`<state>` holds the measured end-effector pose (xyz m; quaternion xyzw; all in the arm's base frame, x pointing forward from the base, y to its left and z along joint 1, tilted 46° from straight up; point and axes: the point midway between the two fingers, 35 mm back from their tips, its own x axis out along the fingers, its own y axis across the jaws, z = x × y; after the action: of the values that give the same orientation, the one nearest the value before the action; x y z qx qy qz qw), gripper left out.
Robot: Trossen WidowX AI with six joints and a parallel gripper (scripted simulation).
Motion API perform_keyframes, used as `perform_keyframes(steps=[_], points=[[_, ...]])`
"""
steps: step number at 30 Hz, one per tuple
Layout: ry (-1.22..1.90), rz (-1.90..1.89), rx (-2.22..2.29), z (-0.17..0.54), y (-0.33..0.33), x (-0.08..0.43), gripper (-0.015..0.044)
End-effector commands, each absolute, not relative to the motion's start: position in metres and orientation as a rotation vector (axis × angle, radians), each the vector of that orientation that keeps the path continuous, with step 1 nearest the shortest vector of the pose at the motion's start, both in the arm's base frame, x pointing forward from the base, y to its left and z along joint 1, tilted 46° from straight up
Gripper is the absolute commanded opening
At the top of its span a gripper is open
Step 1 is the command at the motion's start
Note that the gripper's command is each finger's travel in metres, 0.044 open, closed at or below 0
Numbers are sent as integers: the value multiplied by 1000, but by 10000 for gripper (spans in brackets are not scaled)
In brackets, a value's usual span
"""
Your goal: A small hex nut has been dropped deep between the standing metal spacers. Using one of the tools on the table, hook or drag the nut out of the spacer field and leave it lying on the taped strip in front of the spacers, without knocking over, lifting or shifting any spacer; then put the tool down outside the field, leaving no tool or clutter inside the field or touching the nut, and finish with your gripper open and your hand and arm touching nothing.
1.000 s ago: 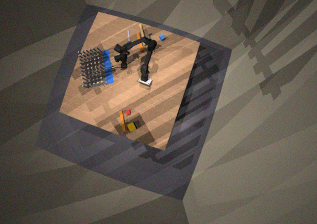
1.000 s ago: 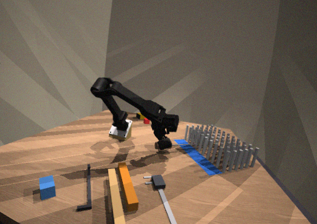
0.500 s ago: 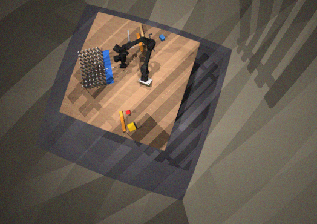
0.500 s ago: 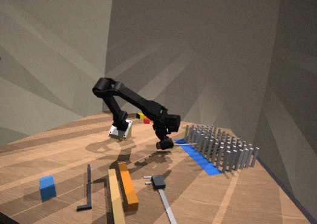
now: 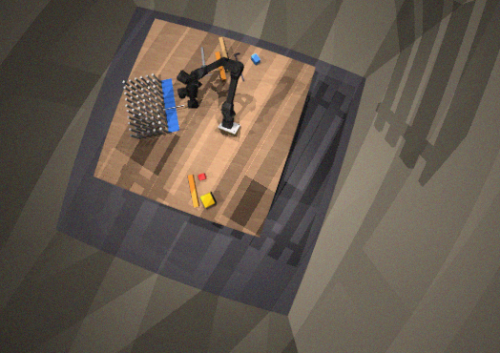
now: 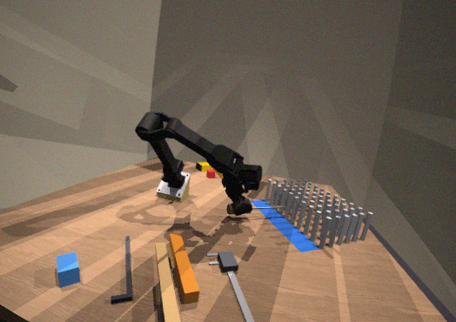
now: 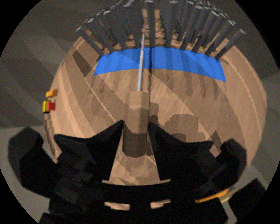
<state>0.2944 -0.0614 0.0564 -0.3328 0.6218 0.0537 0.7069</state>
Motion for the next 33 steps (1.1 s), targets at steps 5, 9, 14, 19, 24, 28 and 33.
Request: perform_keyframes(steps=[5,9,14,19,24,28,33], points=[[1379,117,-739,54,-59,300,0],[1379,117,-739,54,-59,302,0],[1378,117,-739,52,-58,305,0],[1378,117,-739,51,-57,308,0],[1378,117,-739,50,-56,311,0],[1378,117,-739,49,-55,313,0],[1377,117,-739,48,-54,316,0]])
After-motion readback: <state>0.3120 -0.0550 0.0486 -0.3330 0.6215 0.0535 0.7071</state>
